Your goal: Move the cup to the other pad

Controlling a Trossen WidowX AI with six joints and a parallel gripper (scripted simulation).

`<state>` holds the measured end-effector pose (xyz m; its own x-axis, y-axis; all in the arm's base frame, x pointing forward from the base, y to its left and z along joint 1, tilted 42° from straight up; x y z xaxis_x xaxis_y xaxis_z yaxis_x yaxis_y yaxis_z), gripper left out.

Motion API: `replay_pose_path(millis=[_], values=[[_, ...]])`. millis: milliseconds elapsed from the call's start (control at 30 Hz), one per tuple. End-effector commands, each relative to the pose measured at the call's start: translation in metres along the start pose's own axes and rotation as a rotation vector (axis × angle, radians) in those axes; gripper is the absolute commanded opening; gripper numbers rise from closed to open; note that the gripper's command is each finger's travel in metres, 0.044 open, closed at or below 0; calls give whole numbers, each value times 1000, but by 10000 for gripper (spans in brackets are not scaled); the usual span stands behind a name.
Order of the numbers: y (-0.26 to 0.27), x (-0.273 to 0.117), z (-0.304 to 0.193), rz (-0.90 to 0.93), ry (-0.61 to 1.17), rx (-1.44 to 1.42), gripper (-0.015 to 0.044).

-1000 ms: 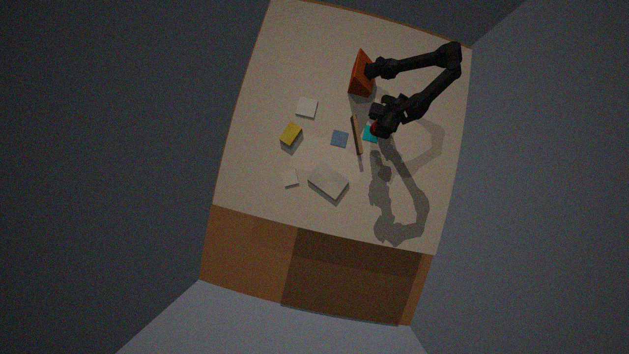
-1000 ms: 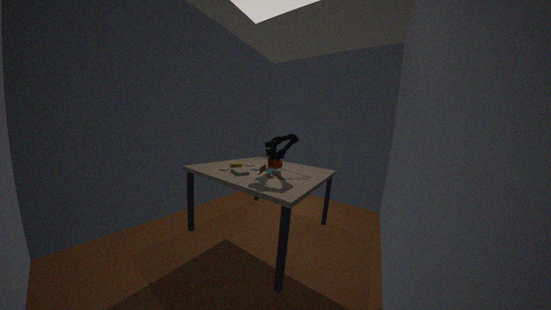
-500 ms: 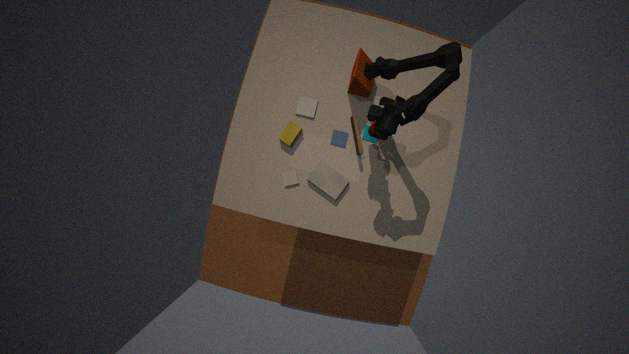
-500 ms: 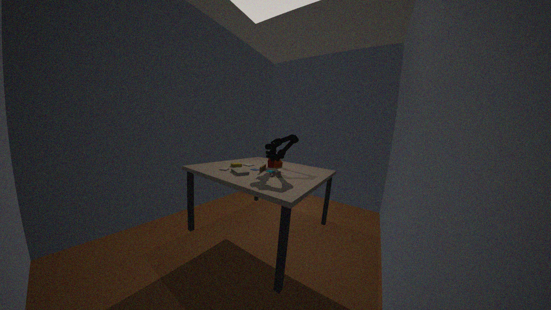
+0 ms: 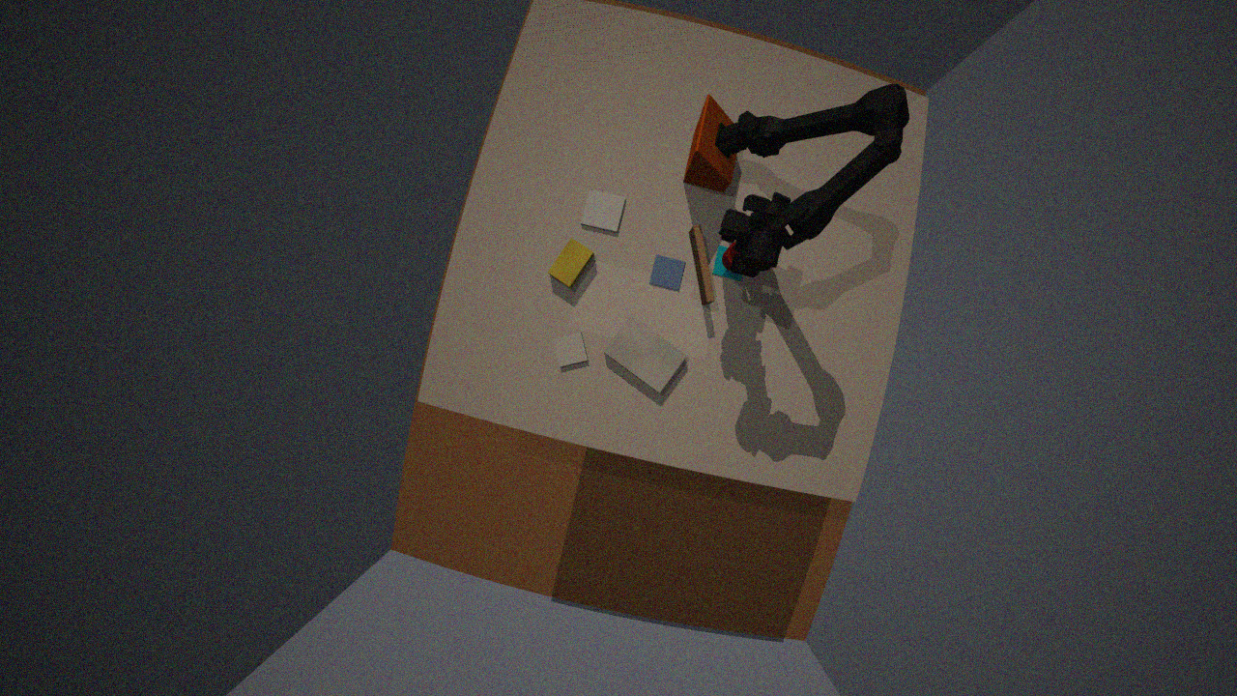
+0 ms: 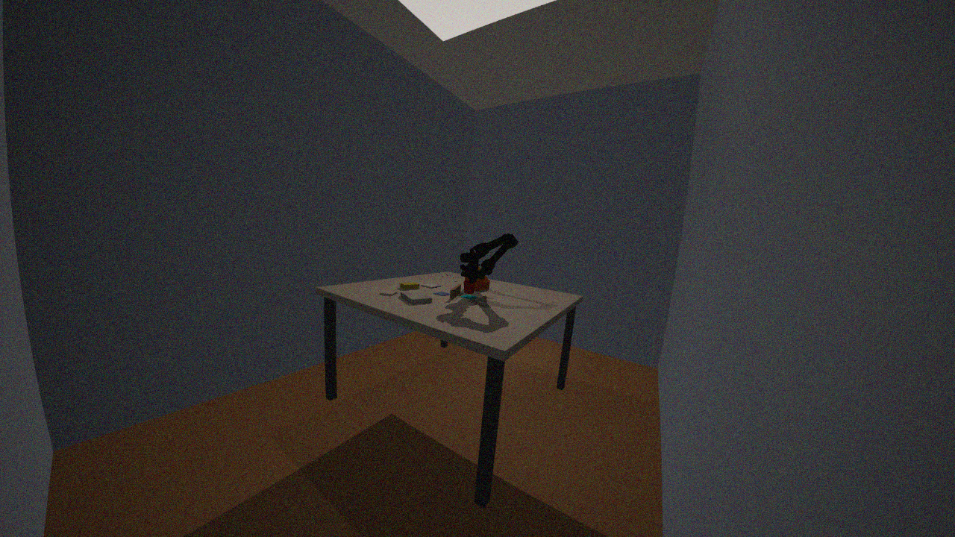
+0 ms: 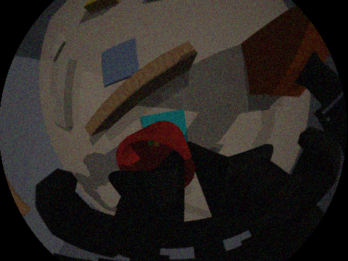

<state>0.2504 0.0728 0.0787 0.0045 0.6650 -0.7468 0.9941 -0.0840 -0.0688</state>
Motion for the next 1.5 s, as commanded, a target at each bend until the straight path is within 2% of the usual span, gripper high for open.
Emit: replay_pose_path(millis=[0,400,867,1033,1467], values=[[-1,6,-1,-4,7,8,0],[-3,22,-2,-4,9,7,0],[-2,19,-1,-2,3,0,0],[-2,19,-1,-2,3,0,128],[-1,12,-1,-2,2,1,128]])
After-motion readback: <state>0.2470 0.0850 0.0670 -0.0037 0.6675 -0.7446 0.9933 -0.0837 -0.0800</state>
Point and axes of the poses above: the point midway between the two fingers, 35 mm back from their tips, its own x axis out along the fingers, its own y axis across the jaws, z = x × y, the point moved 1 cm from there along -x, back along the fingers, and after that the axes turned 8 degrees about x, right-handed, at the moved point
